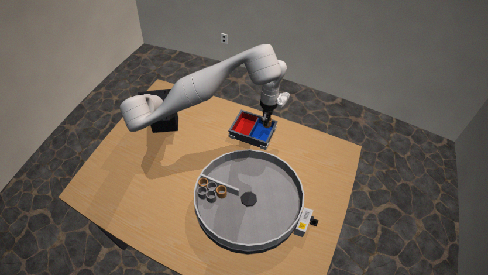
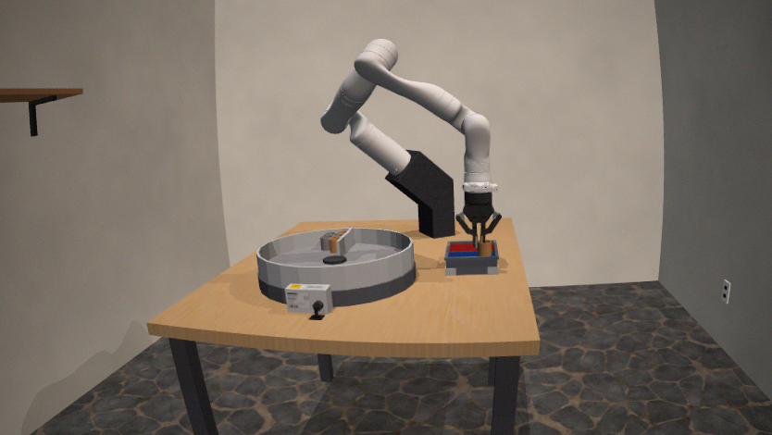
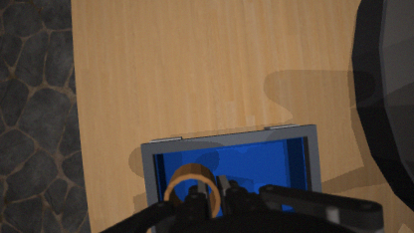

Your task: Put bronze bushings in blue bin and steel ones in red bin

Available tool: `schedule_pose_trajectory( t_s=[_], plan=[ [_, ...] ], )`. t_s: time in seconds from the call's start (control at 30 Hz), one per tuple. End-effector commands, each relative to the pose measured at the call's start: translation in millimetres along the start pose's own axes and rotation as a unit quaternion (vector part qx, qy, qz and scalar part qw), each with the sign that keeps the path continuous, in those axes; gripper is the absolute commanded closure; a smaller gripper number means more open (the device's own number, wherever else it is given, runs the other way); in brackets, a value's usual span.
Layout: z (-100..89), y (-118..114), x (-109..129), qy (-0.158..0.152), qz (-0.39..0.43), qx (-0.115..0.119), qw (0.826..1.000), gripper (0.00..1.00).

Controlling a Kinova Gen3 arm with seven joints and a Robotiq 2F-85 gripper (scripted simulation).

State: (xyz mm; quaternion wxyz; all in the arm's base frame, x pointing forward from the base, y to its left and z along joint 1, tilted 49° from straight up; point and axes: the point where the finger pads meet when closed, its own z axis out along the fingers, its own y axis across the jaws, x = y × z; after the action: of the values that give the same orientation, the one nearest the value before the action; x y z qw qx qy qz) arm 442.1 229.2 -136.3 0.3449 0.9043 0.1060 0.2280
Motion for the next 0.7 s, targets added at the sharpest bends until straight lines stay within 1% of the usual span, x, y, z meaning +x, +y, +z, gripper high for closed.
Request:
schedule_pose_trajectory(
  t_s=[0.0,0.03,0.33,0.5,0.67],
  plan=[
    [0.7,-2.5,3.5,0.004,0.003,0.003,1.0,1.0],
    [0.4,-0.8,0.8,0.001,0.0,0.001,1.0,1.0],
    [5.9,-1.5,1.9,0.002,0.001,0.002,1.0,1.0],
    [12.7,-2.3,3.2,0.004,0.003,0.003,1.0,1.0],
    [12.7,-2.3,3.2,0.004,0.003,0.003,1.0,1.0]
  ],
)
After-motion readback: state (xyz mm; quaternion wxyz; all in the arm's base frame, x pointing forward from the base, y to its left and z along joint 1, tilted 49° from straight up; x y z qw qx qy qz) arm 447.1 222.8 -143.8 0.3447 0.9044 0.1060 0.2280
